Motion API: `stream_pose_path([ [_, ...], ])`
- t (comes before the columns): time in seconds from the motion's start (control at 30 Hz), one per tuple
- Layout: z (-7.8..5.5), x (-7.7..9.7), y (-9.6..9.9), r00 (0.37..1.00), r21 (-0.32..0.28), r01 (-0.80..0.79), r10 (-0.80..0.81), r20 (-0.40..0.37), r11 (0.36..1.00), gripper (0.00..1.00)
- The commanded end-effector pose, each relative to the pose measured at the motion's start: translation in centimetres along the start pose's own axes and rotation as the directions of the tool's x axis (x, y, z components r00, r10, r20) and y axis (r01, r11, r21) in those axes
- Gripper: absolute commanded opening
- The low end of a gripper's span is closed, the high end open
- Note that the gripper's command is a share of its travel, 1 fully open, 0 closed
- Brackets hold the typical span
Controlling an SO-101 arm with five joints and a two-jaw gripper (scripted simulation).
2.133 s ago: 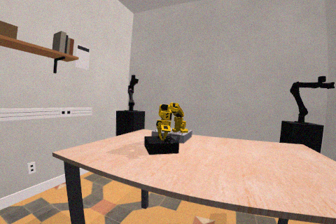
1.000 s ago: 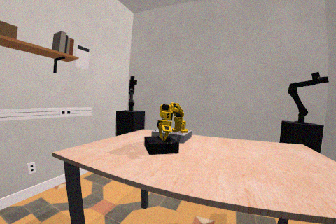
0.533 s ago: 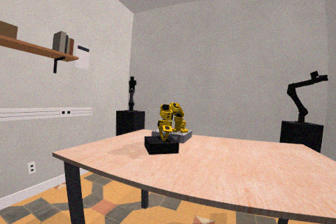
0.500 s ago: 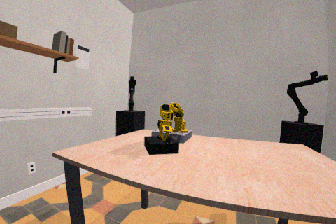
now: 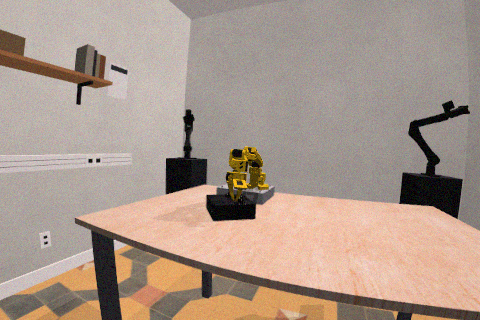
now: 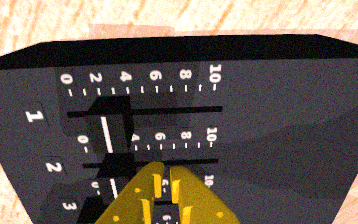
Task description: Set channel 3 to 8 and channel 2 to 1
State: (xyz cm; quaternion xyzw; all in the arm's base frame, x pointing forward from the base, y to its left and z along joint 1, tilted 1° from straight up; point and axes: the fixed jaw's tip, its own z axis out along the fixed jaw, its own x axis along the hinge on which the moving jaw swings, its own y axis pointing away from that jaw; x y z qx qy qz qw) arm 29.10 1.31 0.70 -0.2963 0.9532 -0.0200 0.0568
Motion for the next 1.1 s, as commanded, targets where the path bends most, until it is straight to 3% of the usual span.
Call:
stream_pose_path([
  [0.0,0.36,-0.30,1.95,0.998,-0.039,0.046,-0.047,-0.033,0.998,0.00],
  [1.07,0.31,-0.22,2.29,0.998,-0.047,0.047,-0.049,-0.045,0.998,0.00],
])
